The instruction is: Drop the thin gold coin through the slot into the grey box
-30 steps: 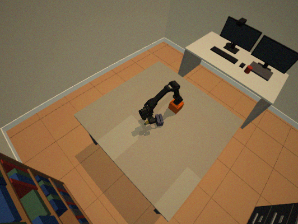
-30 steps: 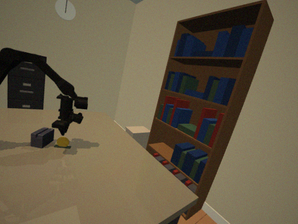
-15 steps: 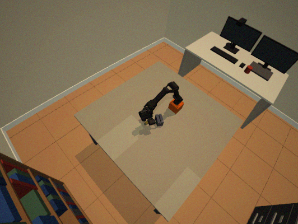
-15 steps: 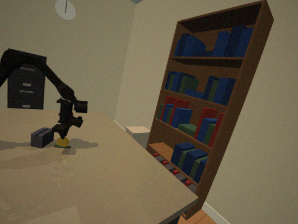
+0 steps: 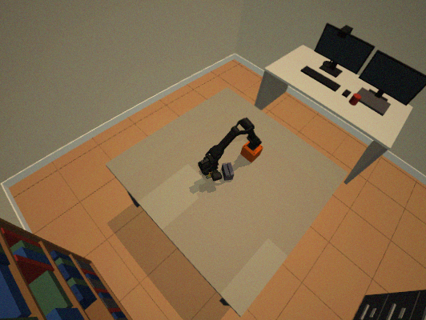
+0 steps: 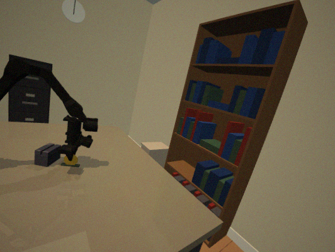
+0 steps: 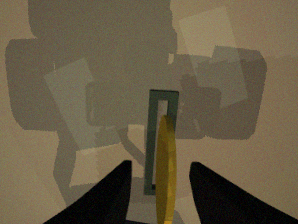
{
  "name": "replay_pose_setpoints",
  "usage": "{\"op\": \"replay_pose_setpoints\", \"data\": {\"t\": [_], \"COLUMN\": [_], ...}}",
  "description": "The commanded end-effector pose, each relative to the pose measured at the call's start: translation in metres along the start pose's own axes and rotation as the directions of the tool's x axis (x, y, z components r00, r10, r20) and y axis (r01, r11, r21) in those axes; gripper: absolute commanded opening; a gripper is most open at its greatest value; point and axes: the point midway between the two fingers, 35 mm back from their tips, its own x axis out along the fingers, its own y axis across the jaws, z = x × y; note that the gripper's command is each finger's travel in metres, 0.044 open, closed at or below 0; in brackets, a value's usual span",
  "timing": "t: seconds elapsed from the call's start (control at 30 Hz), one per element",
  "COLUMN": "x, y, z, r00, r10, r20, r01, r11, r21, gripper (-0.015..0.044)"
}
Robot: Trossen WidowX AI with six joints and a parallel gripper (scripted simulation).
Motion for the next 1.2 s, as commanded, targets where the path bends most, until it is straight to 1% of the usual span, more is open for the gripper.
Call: {"op": "replay_pose_setpoints", "data": {"t": [0.0, 0.4, 0.6, 0.97, 1.17], "x": [0.011, 0.026, 0.026, 0.026, 0.012], "y": [-0.001, -0.002, -0.002, -0.002, -0.001], "z": [-0.002, -0.004, -0.004, -0.004, -0.002], "r00": [1.0, 1.0, 1.0, 1.0, 1.0], "r10": [-0.007, -0.008, -0.008, -0.008, -0.008], "r20": [-0.009, -0.008, -0.008, -0.008, -0.007], "r01": [0.007, 0.008, 0.008, 0.008, 0.008], "r11": [1.0, 1.0, 1.0, 1.0, 1.0], "r21": [0.006, 0.008, 0.008, 0.008, 0.008], "gripper": [0.0161, 0.0161, 0.0003, 0.0, 0.0]}}
